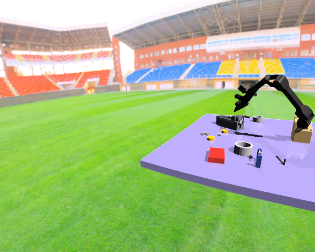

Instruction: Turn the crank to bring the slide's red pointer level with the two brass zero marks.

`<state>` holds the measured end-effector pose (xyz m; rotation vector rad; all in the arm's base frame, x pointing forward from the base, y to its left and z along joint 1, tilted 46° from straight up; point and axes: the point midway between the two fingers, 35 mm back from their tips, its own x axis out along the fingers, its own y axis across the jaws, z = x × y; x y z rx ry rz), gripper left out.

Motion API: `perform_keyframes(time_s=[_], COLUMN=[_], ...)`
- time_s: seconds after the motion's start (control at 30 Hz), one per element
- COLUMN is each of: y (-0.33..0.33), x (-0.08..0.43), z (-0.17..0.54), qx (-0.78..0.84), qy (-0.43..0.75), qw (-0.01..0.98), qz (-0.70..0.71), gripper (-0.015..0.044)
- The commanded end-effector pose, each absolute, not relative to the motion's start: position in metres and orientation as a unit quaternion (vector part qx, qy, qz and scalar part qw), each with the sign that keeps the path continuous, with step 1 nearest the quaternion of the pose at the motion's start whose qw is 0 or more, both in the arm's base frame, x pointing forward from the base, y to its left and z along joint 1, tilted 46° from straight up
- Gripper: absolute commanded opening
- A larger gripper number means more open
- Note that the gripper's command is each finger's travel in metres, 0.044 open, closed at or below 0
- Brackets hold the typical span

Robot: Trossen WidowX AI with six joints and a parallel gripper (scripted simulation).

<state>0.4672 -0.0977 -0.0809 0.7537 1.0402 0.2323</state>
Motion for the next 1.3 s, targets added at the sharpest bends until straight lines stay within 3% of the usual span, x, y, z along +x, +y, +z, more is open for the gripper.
perform_keyframes(time_s=[0.0, 0.5, 1.27], y=[-0.096, -0.136, -0.093], x=[0.468, 0.472, 0.411], z=[-0.080, -0.042, 0.008], qx=[0.353, 0.349, 0.396], qy=[0.483, 0.484, 0.488], qw=[0.794, 0.795, 0.777], qz=[0.110, 0.108, -0.027], gripper=[0.0440, 0.0440, 0.0440])
